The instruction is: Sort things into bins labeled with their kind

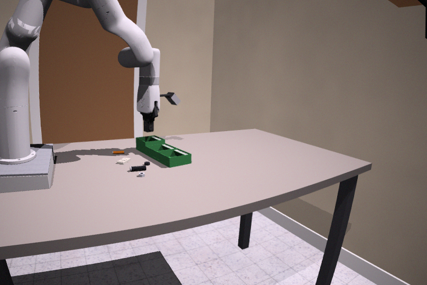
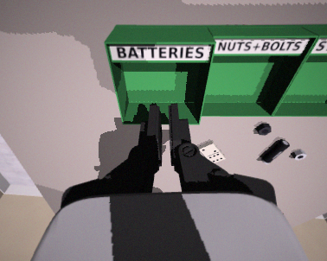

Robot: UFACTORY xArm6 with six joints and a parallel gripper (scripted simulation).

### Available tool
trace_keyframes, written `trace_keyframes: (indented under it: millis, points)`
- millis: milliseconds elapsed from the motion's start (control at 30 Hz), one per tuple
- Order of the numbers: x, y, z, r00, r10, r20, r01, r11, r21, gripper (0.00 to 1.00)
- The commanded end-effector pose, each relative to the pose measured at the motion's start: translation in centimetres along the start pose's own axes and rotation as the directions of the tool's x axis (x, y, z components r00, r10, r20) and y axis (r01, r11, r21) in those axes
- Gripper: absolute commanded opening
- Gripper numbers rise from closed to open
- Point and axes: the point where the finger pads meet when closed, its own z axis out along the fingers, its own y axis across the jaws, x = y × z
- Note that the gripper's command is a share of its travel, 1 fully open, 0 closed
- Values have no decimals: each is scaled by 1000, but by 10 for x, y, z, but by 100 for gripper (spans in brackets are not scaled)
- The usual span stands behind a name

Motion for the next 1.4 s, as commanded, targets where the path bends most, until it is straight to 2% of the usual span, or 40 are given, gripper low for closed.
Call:
trace_keyframes:
  millis: [0, 800, 1367]
  points:
    - [2, -3, -2, 1000, 2, -5, -2, 1000, -1, 7]
    - [2, -3, 57, 1000, 2, -5, -2, 1000, -1, 7]
    - [2, -3, 58, 1000, 2, -5, -2, 1000, -1, 7]
